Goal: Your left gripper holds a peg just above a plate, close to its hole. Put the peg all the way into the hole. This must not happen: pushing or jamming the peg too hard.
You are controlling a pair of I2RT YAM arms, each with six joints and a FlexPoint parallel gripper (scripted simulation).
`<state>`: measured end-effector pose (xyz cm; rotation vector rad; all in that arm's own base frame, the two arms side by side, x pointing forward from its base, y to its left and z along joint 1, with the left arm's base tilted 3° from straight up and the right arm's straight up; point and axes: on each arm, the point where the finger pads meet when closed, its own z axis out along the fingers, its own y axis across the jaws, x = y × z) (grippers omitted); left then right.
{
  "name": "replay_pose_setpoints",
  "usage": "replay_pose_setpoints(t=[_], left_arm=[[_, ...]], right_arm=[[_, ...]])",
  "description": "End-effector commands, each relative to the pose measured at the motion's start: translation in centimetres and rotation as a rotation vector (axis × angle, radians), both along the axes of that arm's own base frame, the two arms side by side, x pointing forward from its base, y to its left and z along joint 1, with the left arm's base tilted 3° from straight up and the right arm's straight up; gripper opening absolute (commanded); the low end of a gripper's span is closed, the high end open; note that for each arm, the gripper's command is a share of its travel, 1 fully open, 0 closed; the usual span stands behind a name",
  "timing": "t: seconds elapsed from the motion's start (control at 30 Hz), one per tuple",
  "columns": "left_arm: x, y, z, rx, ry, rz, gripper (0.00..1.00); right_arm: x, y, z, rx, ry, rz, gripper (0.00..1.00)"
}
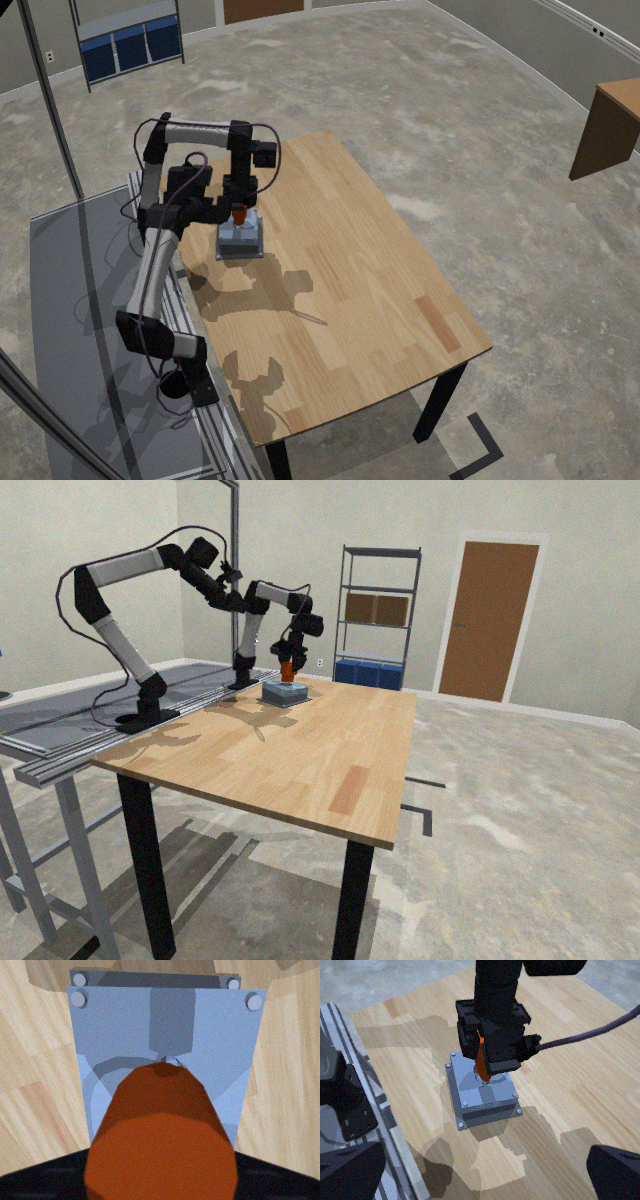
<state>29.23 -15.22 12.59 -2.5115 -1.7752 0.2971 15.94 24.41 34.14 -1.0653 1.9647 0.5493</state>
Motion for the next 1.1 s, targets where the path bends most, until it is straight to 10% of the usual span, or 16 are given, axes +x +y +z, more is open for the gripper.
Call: replay_pose_setpoints(t=[0.0, 1.07], left_arm=[[0.4, 0.1, 1.0, -0.034, -0.053, 0.007, 0.34], [-0.2, -0.3, -0.8, -0.038, -0.057, 0.006, 0.34]], right_arm=[[0.0, -0.1, 1.0, 0.015, -0.007, -0.012, 1.0], [0.0, -0.1, 1.0, 0.016, -0.007, -0.012, 1.0]])
